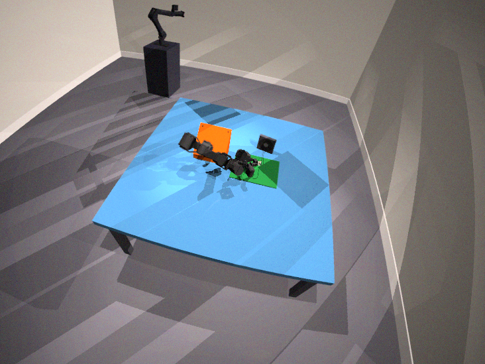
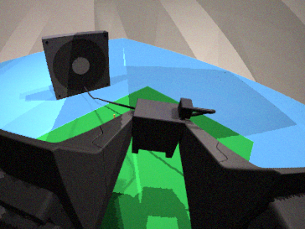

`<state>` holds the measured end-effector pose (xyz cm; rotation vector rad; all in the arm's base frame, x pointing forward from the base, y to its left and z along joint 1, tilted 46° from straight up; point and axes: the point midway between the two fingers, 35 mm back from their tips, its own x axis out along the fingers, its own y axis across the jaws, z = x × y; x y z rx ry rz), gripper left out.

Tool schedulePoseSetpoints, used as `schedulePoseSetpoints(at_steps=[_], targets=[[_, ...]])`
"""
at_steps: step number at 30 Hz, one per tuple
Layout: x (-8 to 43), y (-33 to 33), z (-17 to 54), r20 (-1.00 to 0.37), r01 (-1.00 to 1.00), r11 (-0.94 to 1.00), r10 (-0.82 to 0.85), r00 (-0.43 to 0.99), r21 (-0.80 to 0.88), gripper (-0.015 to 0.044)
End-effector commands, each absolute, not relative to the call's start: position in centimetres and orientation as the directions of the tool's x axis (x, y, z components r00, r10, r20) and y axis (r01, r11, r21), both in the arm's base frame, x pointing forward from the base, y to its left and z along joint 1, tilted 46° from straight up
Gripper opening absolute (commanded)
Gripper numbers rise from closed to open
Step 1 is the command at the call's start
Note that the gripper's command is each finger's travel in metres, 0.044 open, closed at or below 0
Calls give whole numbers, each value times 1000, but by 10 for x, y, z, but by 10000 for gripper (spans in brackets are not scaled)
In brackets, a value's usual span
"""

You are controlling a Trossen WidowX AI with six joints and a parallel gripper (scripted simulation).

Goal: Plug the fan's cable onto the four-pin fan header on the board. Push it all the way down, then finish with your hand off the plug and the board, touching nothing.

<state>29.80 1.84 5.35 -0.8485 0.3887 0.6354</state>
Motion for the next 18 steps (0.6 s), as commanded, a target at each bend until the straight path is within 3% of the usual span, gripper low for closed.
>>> schedulePoseSetpoints(at_steps=[1,18], targets=[[298,18,55,-555,-654,501,355,753,-567,0],[298,22,58,-553,-656,496,360,751,-569,0]])
